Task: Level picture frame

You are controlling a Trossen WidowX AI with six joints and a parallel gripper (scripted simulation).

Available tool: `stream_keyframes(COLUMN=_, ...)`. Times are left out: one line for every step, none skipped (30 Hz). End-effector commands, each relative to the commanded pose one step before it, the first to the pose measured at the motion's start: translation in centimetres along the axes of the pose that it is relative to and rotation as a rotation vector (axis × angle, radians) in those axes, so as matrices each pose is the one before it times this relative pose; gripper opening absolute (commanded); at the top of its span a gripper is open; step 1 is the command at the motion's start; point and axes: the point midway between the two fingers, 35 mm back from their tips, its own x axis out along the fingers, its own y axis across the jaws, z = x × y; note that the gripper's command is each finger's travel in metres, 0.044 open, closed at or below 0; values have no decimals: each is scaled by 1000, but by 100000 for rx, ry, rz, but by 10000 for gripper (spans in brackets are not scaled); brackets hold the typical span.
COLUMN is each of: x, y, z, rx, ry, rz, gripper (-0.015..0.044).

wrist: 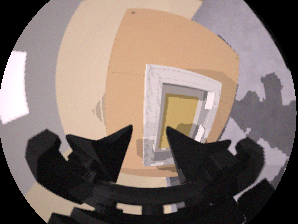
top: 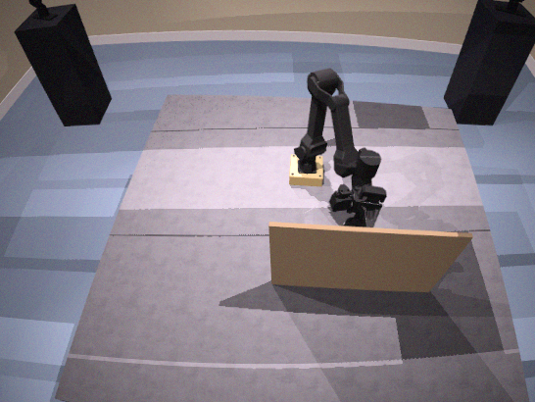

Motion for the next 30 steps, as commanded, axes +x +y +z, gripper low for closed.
stream_keyframes(x=47, y=-155, z=-130, rx=-750, ry=431, rz=-209, gripper=260)
stream_keyframes(x=0, y=0, z=0, rx=0, ry=0, rz=0, gripper=260)
stream_keyframes(x=0, y=0, z=0, rx=0, ry=0, rz=0, gripper=260)
stream_keyframes(x=0, y=0, z=0, rx=0, ry=0, rz=0, gripper=260)
stream_keyframes(x=0, y=0, z=0, rx=0, ry=0, rz=0, gripper=260)
stream_keyframes(x=0, y=0, z=0, rx=0, ry=0, rz=0, gripper=234)
stream_keyframes(x=0, y=0, z=0, rx=0, ry=0, rz=0, gripper=208)
stream_keyframes(x=0, y=0, z=0, rx=0, ry=0, rz=0, gripper=181)
stream_keyframes(x=0, y=0, z=0, rx=0, ry=0, rz=0, gripper=155)
stream_keyframes(x=0, y=0, z=0, rx=0, ry=0, rz=0, gripper=129)
stream_keyframes(x=0, y=0, z=0, rx=0, ry=0, rz=0, gripper=103)
stream_keyframes(x=0, y=0, z=0, rx=0, ry=0, rz=0, gripper=96)
stream_keyframes(x=0, y=0, z=0, rx=0, ry=0, rz=0, gripper=89)
stream_keyframes(x=0, y=0, z=0, rx=0, ry=0, rz=0, gripper=82)
stream_keyframes(x=0, y=0, z=0, rx=0, ry=0, rz=0, gripper=76)
stream_keyframes(x=0, y=0, z=0, rx=0, ry=0, rz=0, gripper=69)
stream_keyframes(x=0, y=0, z=0, rx=0, ry=0, rz=0, gripper=62)
stream_keyframes(x=0, y=0, z=0, rx=0, ry=0, rz=0, gripper=56)
stream_keyframes(x=0, y=0, z=0, rx=0, ry=0, rz=0, gripper=49)
stream_keyframes(x=0, y=0, z=0, rx=0, ry=0, rz=0, gripper=23)
stream_keyframes(x=0, y=0, z=0, rx=0, ry=0, rz=0, gripper=0)
stream_keyframes(x=0, y=0, z=0, rx=0, ry=0, rz=0, gripper=0)
stream_keyframes(x=0, y=0, z=0, rx=0, ry=0, rz=0, gripper=0)
stream_keyframes(x=0, y=0, z=0, rx=0, ry=0, rz=0, gripper=0)
stream_keyframes(x=0, y=0, z=0, rx=0, ry=0, rz=0, gripper=0)
stream_keyframes(x=-1, y=4, z=3, rx=0, ry=0, rz=0, gripper=0)
stream_keyframes(x=-1, y=9, z=5, rx=0, ry=0, rz=0, gripper=0)
stream_keyframes(x=-2, y=13, z=6, rx=0, ry=0, rz=0, gripper=0)
stream_keyframes(x=-2, y=17, z=6, rx=0, ry=0, rz=0, gripper=0)
stream_keyframes(x=-2, y=21, z=7, rx=0, ry=0, rz=0, gripper=0)
